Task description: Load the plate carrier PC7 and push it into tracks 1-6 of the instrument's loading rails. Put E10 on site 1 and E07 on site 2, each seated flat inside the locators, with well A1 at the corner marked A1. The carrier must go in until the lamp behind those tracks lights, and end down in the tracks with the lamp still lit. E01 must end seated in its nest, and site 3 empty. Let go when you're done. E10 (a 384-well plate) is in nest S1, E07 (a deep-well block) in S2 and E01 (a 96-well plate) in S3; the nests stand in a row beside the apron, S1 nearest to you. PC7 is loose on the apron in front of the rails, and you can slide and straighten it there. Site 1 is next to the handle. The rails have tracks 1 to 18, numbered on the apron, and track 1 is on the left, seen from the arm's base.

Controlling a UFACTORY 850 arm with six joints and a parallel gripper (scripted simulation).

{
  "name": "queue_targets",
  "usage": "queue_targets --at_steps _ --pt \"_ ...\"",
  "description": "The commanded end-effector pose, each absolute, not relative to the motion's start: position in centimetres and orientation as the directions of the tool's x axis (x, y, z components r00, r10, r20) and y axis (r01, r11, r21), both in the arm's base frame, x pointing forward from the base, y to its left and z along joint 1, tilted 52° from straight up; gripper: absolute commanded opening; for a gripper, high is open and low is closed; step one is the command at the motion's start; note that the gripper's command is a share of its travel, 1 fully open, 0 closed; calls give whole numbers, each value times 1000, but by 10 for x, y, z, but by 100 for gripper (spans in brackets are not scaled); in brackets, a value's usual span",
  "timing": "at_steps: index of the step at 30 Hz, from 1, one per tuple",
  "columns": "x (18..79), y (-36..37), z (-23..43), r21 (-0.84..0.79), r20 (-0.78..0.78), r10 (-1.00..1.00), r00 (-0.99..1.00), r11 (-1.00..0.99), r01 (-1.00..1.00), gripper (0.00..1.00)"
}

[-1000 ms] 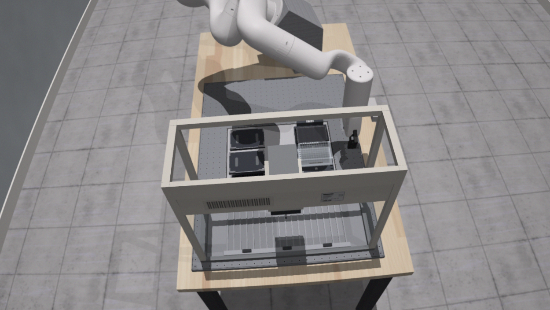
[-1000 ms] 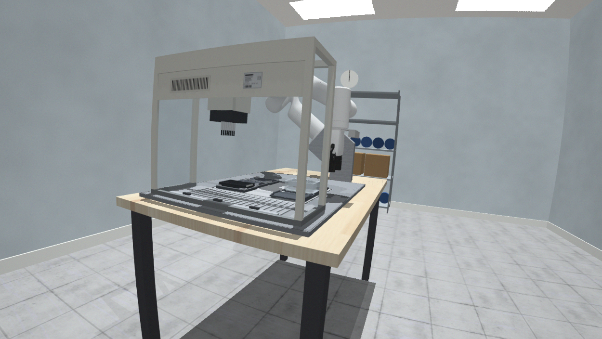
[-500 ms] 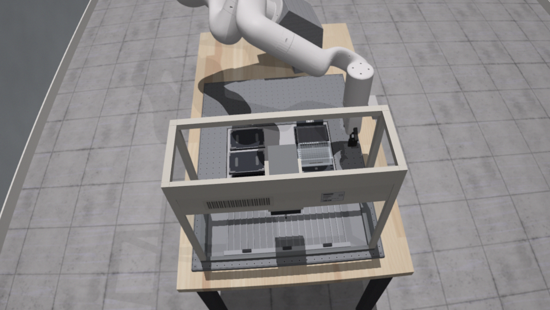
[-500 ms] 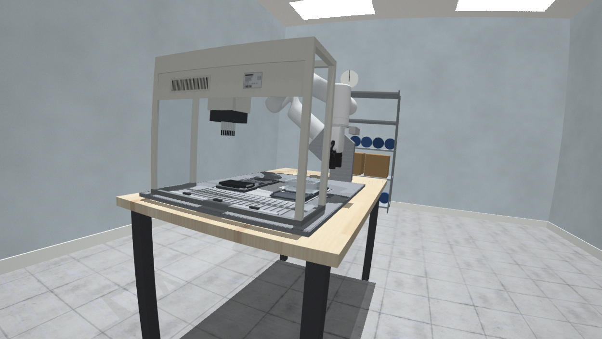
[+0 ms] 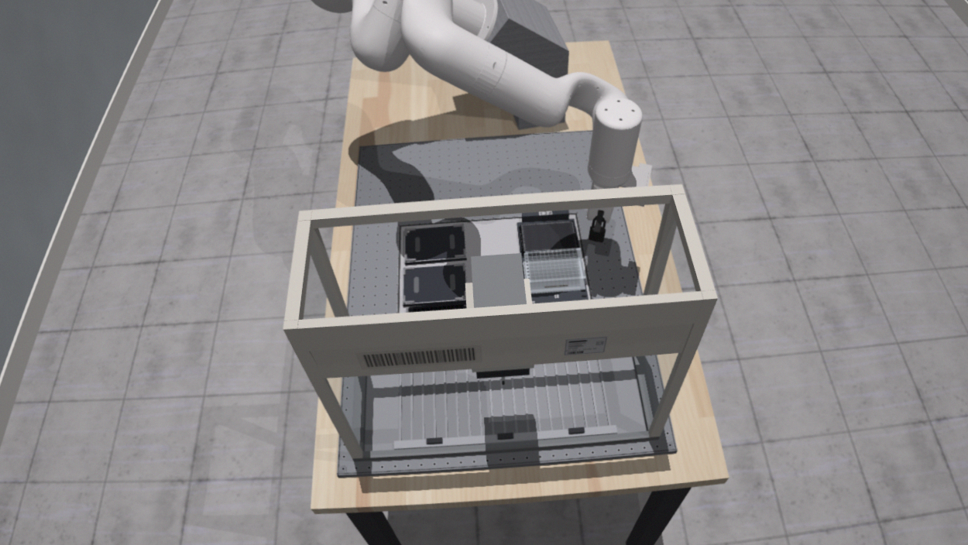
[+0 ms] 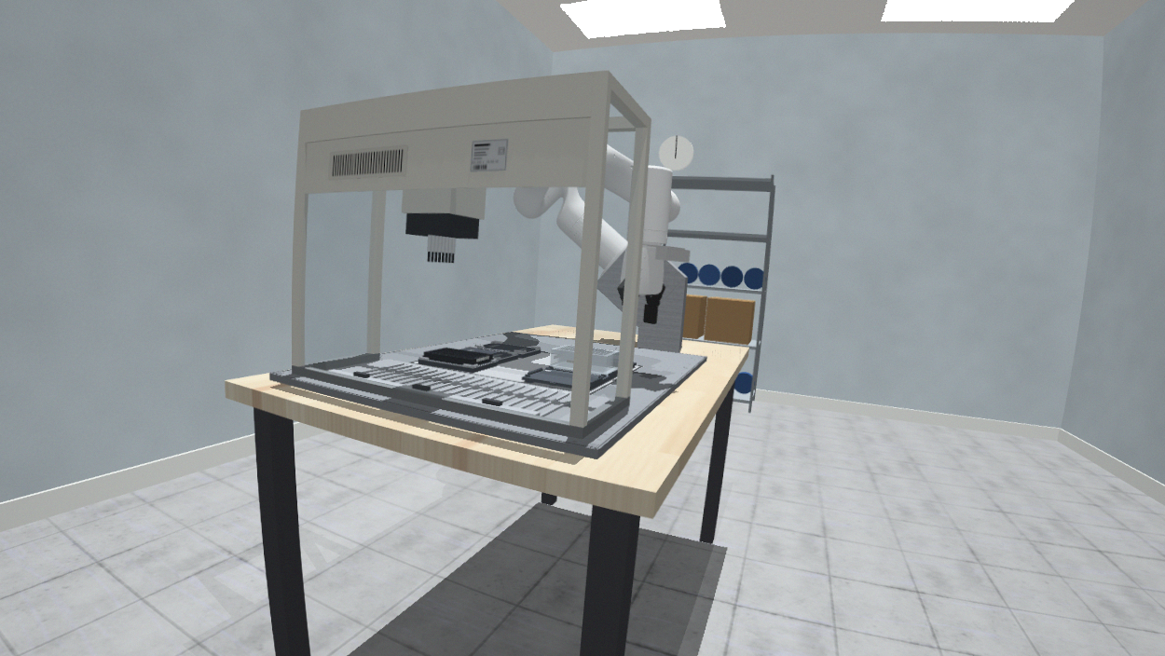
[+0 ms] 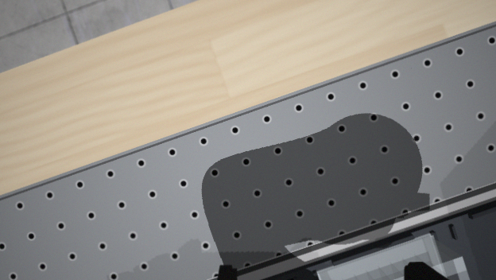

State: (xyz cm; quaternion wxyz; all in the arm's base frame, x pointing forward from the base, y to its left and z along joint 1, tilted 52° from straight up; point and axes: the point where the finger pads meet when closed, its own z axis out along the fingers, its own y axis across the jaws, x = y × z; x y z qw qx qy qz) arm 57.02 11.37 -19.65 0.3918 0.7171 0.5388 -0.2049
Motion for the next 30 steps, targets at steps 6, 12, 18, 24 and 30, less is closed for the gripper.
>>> queue_targets --at_steps 6,12,18,24,30 --pt "534 95 -181 555 -554 581 596 -276 785 82" --pt "509 82 -172 654 -433 514 740 -386 651 82" --pt "492 73 -165 706 -342 458 820 -451 547 82" --pt "467 59 -155 760 -195 360 912 -533 373 82" --pt "442 46 -146 783 -41 247 968 -594 184 82"
